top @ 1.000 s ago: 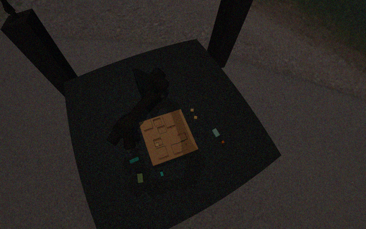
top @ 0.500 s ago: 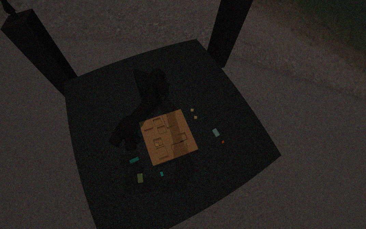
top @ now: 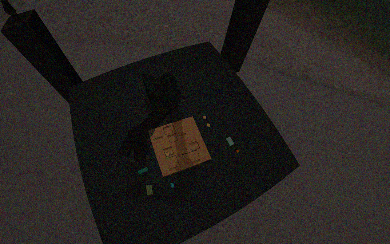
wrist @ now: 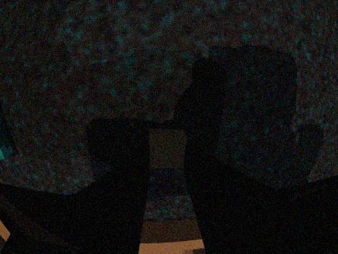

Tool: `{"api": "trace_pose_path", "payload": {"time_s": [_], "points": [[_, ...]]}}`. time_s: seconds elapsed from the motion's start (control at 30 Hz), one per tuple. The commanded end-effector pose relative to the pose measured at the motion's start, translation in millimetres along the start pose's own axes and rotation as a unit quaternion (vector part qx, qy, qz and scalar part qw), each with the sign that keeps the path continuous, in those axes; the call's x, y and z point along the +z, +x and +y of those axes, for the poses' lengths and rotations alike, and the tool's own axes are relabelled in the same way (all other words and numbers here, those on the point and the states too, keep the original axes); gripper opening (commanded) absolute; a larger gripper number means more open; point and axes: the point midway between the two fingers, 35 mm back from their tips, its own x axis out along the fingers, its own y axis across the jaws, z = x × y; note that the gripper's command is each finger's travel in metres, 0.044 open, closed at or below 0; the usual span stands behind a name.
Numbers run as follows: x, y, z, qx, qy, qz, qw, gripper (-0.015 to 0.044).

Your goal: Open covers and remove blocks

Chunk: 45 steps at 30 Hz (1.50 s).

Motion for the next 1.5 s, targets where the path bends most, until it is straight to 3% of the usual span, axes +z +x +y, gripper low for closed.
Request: {"api": "trace_pose_path", "payload": {"time_s": [0.0,0.03,0.5,1.33,1.47], "points": [[-0.2,4.6,-0.8,0.002,0.002,0.001,1.000,0.0080],[-0.3,5.3,-0.9,0.002,0.002,0.002,1.000,0.0080],[-0.2,0.9,-0.3,0.000,0.000,0.000,1.000,0.0440],[0.8,-74.3,-1.2,0.001,0.003,0.000,1.000,0.0440],[-9.2,-75.7,7.7,0.002,0.072,-0.002,0.997,0.0335]]}}
